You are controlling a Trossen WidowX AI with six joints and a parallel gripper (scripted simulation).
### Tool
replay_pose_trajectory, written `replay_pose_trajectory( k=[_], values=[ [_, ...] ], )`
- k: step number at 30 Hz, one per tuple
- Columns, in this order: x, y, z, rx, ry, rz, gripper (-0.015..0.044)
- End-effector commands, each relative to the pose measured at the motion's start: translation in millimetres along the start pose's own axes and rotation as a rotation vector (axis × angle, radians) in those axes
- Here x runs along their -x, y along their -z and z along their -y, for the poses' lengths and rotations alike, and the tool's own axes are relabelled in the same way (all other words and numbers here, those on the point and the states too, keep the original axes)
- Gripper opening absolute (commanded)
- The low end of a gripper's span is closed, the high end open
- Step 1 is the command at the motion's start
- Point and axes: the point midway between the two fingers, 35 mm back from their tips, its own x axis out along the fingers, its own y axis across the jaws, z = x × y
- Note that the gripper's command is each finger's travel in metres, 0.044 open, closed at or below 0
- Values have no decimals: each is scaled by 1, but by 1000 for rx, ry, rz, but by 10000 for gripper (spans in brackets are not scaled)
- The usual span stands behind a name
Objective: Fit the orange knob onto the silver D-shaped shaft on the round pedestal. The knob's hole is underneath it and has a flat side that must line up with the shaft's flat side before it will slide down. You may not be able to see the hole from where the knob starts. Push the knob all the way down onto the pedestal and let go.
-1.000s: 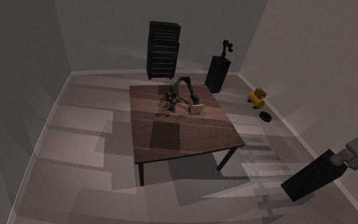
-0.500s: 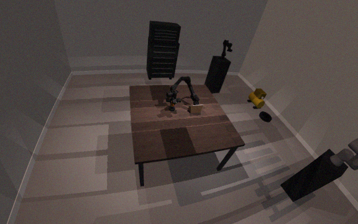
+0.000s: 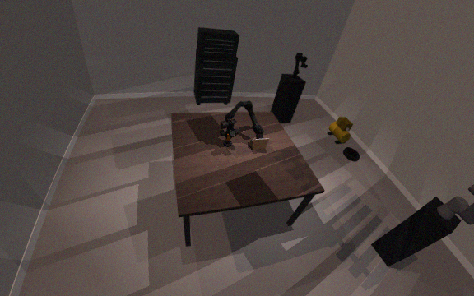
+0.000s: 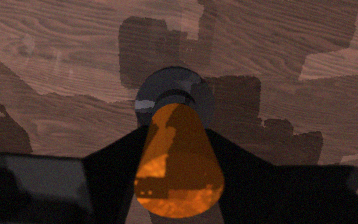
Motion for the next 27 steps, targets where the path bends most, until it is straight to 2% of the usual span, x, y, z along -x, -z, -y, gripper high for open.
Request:
replay_pose_trajectory(
  k=[1, 27],
  values=[
    [-1, 1, 0, 14, 2, -3, 0],
    [3, 1, 1, 68, 2, -3, 0]
  ],
)
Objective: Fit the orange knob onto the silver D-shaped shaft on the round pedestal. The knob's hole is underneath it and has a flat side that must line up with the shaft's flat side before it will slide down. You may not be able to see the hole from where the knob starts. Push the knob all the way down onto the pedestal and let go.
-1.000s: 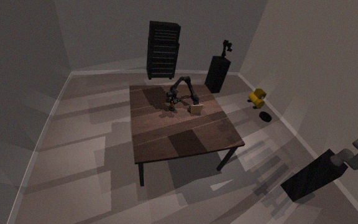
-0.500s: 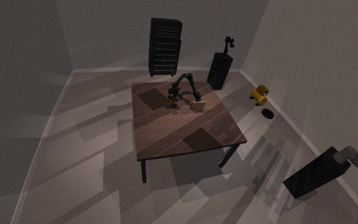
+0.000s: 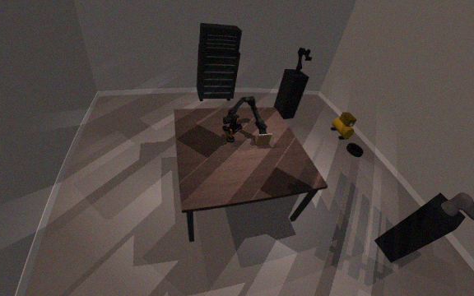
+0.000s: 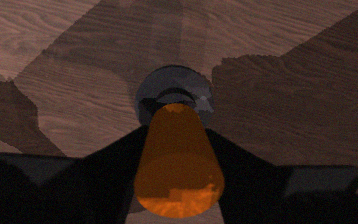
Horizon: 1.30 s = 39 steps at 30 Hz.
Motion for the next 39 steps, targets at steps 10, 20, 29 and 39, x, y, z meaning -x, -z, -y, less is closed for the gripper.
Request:
replay_pose_trajectory(
  k=[10, 20, 29, 39],
  values=[
    [-1, -2, -1, 203, 2, -4, 0],
    [-2, 0, 0, 203, 2, -4, 0],
    [-1, 1, 0, 203, 2, -4, 0],
    [2, 0, 0, 327, 2, -4, 0]
  ],
)
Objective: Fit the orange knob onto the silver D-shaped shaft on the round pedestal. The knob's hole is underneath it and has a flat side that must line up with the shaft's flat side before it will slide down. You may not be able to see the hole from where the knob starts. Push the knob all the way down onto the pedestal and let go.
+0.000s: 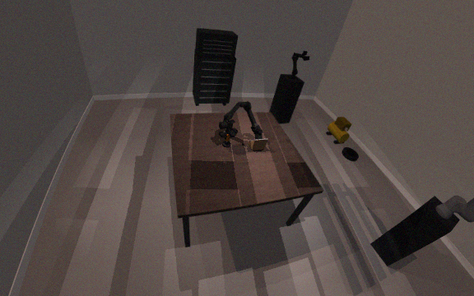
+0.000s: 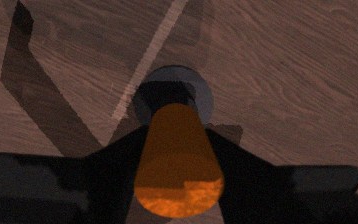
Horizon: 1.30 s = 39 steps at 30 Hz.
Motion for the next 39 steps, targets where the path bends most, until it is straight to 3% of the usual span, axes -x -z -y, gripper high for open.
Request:
replay_pose_trajectory(
  k=[1, 39],
  values=[
    [1, -1, 0, 129, 1, -3, 0],
    [1, -1, -1, 171, 1, -3, 0]
  ],
)
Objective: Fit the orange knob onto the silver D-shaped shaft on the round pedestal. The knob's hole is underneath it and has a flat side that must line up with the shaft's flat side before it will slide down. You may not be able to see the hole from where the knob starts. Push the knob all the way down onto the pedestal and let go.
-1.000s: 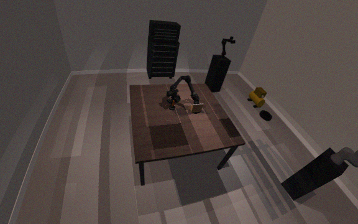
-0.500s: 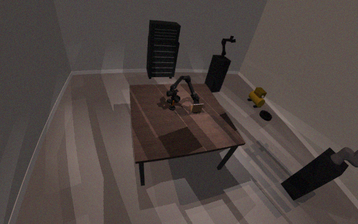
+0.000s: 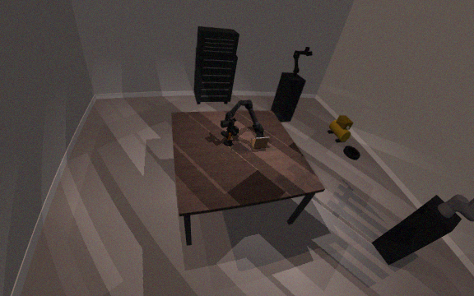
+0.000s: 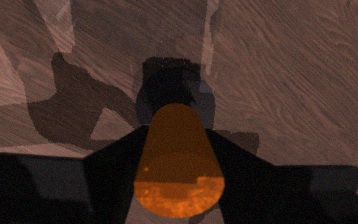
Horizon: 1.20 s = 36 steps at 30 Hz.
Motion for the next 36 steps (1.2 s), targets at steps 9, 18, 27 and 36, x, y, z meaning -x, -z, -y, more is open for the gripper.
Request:
replay_pose_trajectory(
  k=[9, 18, 27, 36],
  values=[
    [1, 0, 2, 205, 3, -3, 0],
    [-2, 1, 0, 205, 2, -4, 0],
    [-2, 1, 1, 205, 2, -4, 0],
    [-2, 1, 1, 205, 2, -4, 0]
  ],
)
